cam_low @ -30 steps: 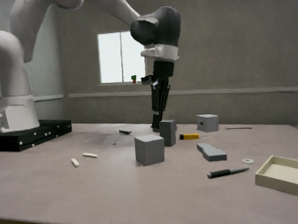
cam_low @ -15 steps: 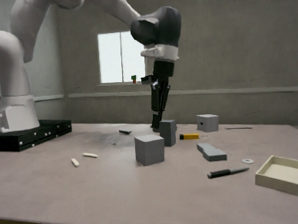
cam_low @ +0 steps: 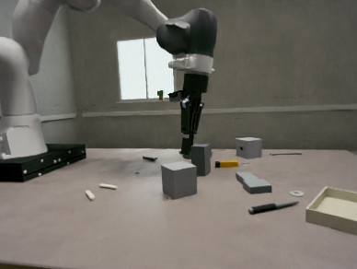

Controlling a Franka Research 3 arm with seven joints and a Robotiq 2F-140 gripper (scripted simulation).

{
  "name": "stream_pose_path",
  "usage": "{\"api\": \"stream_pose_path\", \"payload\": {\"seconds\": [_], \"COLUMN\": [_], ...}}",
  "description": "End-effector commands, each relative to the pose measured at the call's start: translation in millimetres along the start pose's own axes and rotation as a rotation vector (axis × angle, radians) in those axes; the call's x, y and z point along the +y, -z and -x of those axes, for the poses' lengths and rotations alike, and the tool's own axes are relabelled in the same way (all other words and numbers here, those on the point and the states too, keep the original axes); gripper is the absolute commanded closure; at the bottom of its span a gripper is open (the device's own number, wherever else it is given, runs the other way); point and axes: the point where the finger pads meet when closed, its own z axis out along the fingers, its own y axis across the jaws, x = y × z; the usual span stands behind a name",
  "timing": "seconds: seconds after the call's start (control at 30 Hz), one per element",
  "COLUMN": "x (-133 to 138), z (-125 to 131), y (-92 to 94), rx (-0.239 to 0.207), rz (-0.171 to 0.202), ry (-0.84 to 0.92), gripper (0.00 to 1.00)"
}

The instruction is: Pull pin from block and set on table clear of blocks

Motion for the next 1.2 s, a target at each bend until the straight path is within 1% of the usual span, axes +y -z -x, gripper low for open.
{"api": "stream_pose_path", "payload": {"seconds": [0.0, 1.17], "x": [-0.4, 0.8], "z": [-1.3, -3.4], "y": [-0.2, 1.9], "rx": [0.002, -0.007], "rz": [-0.002, 0.001], "ry": [0.007, 0.003], "gripper": [0.9, 0.9]}}
